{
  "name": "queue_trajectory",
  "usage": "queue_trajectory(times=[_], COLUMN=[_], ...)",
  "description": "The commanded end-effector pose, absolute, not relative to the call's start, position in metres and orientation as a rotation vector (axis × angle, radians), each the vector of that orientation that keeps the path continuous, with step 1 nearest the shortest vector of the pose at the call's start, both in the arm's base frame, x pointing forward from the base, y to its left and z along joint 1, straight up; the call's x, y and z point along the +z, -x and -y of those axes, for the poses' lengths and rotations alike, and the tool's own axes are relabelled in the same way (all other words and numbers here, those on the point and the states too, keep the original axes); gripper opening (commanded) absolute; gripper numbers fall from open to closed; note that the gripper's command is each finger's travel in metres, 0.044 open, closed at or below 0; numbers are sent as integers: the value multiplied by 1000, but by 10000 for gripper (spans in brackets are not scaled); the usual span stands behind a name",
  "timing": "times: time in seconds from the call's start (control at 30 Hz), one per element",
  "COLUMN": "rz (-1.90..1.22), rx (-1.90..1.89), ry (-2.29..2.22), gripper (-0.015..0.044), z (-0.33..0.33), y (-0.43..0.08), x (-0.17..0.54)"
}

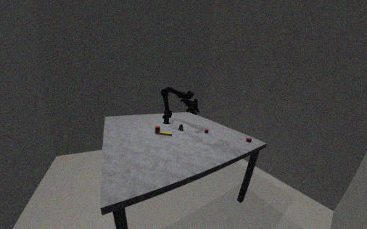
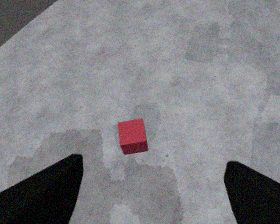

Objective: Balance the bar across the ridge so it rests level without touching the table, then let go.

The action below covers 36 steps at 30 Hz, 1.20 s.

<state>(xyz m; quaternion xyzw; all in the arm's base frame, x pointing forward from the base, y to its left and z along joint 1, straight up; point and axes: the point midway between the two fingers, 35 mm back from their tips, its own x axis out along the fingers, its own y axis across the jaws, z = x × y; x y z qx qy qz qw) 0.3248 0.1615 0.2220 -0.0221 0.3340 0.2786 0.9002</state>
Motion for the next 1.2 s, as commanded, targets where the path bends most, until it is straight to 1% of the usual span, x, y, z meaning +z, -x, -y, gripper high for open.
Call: queue_trajectory(times=[0.0, 0.57, 1.17], rz=[-723, -920, -1186], rx=[537, 435, 480], ry=[109, 412, 643], gripper=[315, 315, 315], z=[-143, -44, 61], y=[-335, -359, -345], x=[217, 195, 178])
